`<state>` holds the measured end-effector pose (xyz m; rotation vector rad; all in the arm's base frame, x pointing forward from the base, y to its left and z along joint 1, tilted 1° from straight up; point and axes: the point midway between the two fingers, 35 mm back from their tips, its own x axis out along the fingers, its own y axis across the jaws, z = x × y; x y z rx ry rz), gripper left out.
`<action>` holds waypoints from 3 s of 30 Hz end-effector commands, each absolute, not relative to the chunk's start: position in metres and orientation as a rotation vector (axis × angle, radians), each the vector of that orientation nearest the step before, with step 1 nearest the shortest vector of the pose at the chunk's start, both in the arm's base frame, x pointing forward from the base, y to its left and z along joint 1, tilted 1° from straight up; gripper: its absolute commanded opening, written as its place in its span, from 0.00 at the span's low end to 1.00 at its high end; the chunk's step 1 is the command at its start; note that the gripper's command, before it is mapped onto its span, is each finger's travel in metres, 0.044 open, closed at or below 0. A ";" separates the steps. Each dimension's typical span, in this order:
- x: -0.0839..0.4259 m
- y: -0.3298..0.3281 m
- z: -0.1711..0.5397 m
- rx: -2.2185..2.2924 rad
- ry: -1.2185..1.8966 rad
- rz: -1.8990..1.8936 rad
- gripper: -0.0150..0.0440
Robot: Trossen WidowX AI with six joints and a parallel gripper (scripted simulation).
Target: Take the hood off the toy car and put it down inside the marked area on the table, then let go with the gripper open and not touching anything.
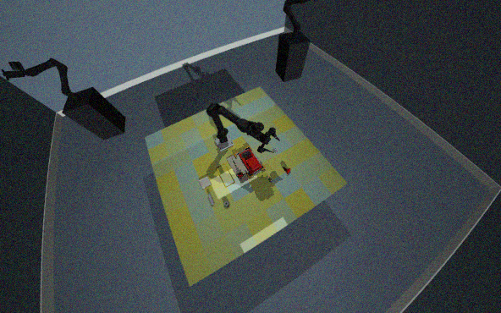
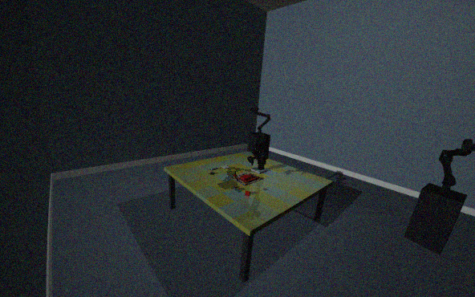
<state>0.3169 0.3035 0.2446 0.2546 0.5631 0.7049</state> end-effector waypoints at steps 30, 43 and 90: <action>0.317 0.156 0.128 -0.136 1.516 0.144 1.00; 0.318 0.157 0.121 -0.136 1.516 0.144 1.00; 0.321 0.158 0.093 -0.136 1.516 0.144 1.00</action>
